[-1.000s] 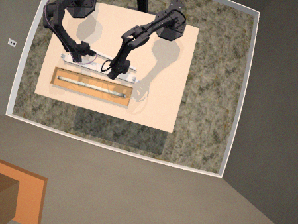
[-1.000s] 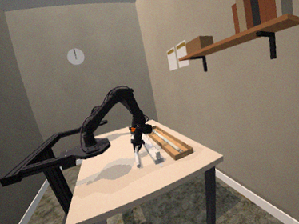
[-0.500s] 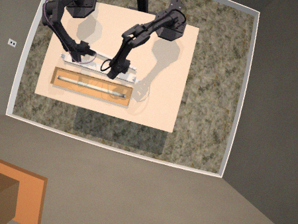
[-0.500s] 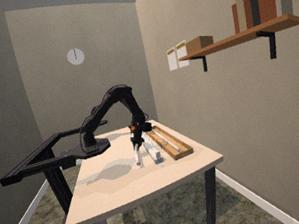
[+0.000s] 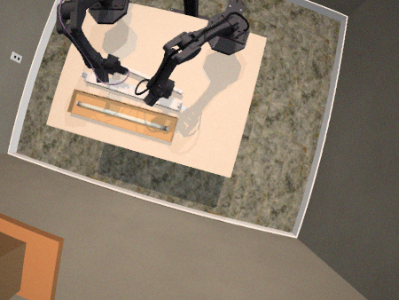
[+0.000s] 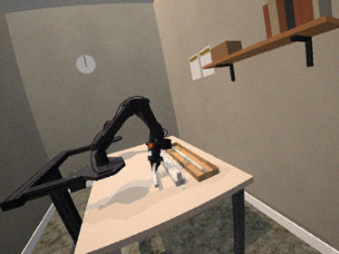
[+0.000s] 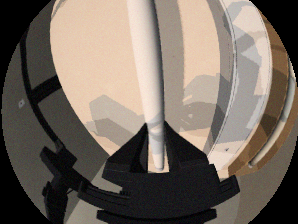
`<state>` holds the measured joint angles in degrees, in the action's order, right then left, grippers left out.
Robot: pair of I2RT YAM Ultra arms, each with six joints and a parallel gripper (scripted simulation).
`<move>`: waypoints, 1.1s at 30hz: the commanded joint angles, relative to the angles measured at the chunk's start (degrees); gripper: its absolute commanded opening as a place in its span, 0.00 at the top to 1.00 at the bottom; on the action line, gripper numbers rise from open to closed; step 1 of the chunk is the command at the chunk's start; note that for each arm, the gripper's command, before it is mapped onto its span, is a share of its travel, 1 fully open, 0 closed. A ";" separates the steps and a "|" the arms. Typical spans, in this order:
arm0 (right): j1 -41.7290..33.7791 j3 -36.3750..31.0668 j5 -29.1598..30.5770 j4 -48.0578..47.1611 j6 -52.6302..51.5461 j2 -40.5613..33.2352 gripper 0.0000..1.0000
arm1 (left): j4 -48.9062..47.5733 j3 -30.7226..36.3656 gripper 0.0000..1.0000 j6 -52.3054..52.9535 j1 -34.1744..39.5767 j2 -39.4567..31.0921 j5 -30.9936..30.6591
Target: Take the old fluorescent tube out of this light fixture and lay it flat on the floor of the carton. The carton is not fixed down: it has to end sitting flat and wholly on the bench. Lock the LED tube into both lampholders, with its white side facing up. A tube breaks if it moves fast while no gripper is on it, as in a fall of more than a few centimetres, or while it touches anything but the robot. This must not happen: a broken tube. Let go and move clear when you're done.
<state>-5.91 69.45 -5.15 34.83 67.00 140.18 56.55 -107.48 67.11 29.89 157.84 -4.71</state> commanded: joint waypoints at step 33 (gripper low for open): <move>-2.78 -12.73 4.67 -16.56 -3.58 -8.65 0.89 | -18.63 17.84 0.89 -2.67 2.08 -11.00 4.73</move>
<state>-8.38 57.80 -1.56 20.80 64.20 133.80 40.12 -90.89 64.90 31.77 148.81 -1.08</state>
